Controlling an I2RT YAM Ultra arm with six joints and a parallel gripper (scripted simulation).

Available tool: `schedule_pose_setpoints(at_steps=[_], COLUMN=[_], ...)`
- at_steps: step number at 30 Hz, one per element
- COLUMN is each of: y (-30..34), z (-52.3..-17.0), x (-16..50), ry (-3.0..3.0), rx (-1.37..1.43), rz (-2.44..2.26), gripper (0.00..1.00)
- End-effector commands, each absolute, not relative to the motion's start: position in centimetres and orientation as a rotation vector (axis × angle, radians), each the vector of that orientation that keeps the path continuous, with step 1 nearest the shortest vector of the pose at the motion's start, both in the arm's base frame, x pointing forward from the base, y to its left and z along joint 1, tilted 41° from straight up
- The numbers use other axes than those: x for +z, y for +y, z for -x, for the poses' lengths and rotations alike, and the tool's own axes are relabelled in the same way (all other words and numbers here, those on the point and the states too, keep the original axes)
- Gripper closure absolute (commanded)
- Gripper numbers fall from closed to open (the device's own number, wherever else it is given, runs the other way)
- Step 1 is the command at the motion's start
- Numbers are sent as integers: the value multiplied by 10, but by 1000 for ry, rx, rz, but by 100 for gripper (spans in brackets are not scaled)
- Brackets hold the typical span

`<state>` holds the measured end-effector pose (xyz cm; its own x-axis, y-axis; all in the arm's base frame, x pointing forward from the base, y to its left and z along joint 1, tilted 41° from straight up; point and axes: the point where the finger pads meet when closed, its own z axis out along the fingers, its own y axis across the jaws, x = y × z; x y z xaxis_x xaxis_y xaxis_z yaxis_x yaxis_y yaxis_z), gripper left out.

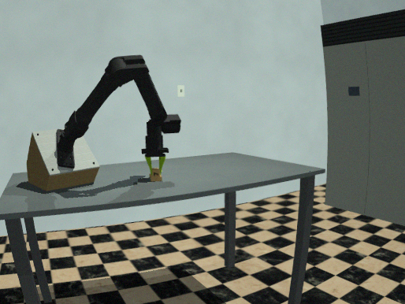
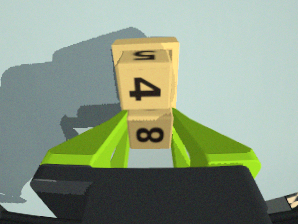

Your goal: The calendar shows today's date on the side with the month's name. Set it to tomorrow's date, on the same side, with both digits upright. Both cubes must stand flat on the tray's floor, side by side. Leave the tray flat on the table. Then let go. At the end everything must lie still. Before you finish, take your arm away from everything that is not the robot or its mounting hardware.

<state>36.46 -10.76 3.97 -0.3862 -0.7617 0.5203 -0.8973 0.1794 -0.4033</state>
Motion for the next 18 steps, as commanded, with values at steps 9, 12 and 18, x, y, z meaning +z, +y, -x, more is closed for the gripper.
schedule_pose_setpoints(at_steps=[9,12,18], y=[-100,-101,-102], z=[-368,-367,-366], x=[41,39,36], ry=[-2248,-2246,-2243], rx=[1002,997,989], rz=[-1647,-1646,-1644], gripper=[74,74,74])
